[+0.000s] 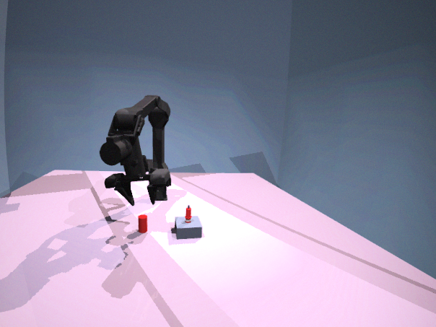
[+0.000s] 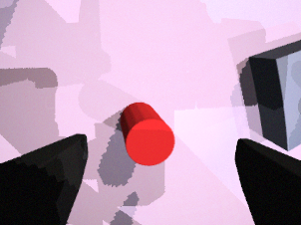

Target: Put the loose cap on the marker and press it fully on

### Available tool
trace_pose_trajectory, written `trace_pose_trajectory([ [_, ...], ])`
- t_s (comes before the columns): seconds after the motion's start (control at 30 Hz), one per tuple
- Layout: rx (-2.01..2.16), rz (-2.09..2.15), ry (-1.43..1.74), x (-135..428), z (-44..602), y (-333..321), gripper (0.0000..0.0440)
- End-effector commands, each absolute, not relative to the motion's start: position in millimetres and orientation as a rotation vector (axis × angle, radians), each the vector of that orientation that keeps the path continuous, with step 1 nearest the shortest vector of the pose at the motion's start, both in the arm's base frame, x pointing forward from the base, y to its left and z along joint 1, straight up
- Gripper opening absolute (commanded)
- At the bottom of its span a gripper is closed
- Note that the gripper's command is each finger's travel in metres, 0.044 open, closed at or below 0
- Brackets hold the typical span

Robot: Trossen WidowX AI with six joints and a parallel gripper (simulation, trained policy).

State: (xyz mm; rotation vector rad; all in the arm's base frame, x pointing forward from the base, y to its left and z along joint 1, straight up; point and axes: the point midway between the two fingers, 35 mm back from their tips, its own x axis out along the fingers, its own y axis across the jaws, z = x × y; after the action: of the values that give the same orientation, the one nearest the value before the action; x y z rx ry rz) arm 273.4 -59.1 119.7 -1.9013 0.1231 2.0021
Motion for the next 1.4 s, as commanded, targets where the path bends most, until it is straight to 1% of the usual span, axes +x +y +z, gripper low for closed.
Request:
trace_pose_trajectory([
  [0.0, -1.907, 2.035, 0.134, 277.8, 114.7, -62.0, 0.0307],
  [0.53, -1.914, 2.148, 0.169, 287.0, 93.6, -63.4, 0.0290],
  [1.1, -1.878, 2.267, 0.178, 281.9, 59.3, -58.2, 0.0260],
  [1.2, -1.889, 2.277, 0.184, 281.6, 56.9, -58.1, 0.0244],
  [1.27, -1.898, 2.280, 0.189, 281.7, 56.1, -58.1, 0.0225],
  [1.37, -1.919, 2.281, 0.196, 282.3, 57.4, -58.2, 0.0153],
])
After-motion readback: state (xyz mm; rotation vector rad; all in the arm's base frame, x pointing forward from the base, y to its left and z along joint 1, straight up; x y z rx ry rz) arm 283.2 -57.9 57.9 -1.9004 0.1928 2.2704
